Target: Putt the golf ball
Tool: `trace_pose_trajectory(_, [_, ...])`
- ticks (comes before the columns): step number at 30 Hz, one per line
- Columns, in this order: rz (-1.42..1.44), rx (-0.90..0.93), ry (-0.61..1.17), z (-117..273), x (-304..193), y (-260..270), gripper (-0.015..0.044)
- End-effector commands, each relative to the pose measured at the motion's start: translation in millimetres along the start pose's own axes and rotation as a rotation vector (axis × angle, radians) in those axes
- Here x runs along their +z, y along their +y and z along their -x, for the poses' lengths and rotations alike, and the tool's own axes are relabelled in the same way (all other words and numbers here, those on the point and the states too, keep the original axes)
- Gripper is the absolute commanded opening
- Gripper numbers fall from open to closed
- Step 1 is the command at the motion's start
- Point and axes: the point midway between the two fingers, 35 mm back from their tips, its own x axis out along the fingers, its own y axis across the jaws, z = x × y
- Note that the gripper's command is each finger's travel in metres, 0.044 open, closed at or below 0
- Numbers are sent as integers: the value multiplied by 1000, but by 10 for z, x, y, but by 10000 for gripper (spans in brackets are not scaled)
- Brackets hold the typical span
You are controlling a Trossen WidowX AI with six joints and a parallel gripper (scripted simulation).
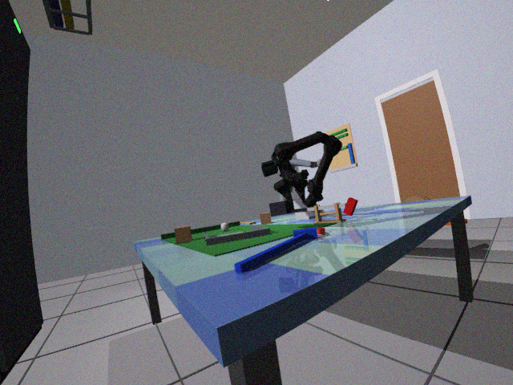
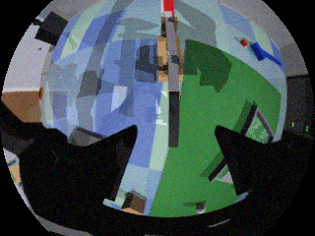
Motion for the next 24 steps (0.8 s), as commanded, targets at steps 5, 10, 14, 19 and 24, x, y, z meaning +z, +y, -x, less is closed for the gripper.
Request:
trace_pose_trajectory(5, [13, 2, -11, -188, -34, 10, 440])
trace_pose_trajectory(10, [13, 2, -11, -260, -47, 14, 440])
trace_pose_trajectory(14, [13, 1, -12, -410, -84, 13, 440])
trace_pose_trajectory(19, [13, 1, -13, -464, -96, 14, 440])
trace_pose_trajectory(24, [13, 1, -12, -522, -112, 13, 440])
